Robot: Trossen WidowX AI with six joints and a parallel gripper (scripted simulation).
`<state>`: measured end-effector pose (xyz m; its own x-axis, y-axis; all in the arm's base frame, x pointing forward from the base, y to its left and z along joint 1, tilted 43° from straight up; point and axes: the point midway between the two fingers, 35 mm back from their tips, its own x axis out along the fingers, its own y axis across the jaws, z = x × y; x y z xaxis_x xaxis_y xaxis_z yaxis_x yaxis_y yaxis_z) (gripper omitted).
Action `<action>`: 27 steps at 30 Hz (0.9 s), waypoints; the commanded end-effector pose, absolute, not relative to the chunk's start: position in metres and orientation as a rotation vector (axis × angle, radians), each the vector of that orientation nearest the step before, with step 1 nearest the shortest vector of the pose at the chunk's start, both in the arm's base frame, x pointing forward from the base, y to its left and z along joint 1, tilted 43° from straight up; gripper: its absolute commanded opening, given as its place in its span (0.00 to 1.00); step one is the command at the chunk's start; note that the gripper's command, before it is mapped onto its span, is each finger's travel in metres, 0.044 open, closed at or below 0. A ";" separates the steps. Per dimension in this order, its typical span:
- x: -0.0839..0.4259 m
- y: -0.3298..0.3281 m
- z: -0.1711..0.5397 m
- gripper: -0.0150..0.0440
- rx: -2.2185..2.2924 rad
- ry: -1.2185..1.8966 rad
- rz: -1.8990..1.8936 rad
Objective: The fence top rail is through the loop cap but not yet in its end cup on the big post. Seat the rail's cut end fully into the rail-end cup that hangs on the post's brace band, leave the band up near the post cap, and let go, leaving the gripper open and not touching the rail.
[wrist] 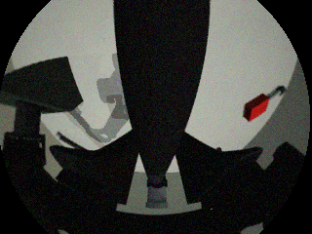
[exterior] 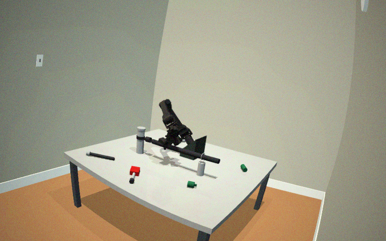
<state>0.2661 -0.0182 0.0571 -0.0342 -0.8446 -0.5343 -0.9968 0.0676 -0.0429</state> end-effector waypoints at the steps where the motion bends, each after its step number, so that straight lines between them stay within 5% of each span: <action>1: 0.266 -0.019 0.056 0.25 -1.826 1.931 0.488; 27: 0.274 -0.016 0.066 0.25 -1.826 1.931 0.488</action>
